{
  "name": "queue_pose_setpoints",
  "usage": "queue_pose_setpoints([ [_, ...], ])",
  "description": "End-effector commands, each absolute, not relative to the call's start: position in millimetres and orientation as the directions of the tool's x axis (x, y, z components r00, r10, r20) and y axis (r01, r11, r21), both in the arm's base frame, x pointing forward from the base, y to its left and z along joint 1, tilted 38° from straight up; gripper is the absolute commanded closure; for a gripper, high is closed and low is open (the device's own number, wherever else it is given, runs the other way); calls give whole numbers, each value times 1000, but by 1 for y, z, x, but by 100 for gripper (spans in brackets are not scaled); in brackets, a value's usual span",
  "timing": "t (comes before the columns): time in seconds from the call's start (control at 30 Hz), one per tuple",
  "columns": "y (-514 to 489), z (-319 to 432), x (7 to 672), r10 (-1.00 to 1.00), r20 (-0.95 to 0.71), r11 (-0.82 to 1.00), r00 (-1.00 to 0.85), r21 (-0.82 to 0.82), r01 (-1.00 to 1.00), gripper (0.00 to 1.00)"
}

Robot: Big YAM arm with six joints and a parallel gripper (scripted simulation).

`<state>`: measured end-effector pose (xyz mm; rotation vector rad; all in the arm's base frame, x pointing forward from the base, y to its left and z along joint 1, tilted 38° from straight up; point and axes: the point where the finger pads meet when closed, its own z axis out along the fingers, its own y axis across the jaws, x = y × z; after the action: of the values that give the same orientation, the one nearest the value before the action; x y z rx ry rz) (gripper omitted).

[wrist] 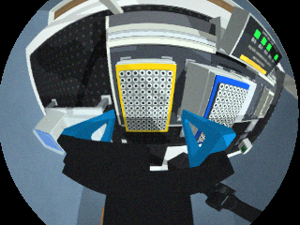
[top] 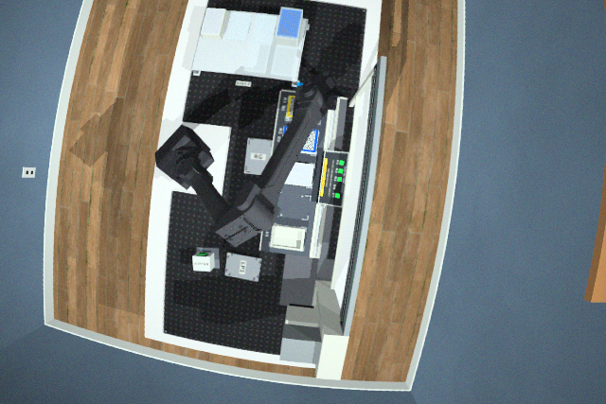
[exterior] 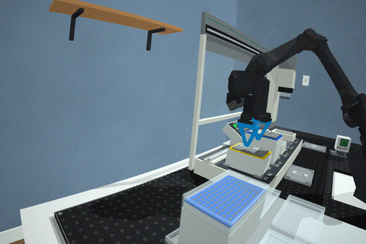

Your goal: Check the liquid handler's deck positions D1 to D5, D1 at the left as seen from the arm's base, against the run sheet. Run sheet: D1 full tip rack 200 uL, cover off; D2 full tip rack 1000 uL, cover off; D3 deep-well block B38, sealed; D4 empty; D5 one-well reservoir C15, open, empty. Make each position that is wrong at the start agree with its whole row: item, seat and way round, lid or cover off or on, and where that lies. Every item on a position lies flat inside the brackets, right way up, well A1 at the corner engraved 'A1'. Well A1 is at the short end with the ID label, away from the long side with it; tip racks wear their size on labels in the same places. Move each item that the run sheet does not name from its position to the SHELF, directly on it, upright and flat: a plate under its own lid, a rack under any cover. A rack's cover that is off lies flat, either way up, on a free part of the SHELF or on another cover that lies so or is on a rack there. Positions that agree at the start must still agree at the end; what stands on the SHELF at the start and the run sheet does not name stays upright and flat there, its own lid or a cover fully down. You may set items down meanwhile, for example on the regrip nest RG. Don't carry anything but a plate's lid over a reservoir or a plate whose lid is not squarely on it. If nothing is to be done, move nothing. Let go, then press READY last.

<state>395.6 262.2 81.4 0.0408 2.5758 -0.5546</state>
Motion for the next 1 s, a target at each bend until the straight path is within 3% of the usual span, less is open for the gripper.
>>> queue_pose_setpoints([
  [0.0, 290, 111, 397, -69, -523, 934, -850, -332, 128, 0],
  [0.97, 306, 148, 375, -64, -526, 938, -848, -322, 129, 0],
])
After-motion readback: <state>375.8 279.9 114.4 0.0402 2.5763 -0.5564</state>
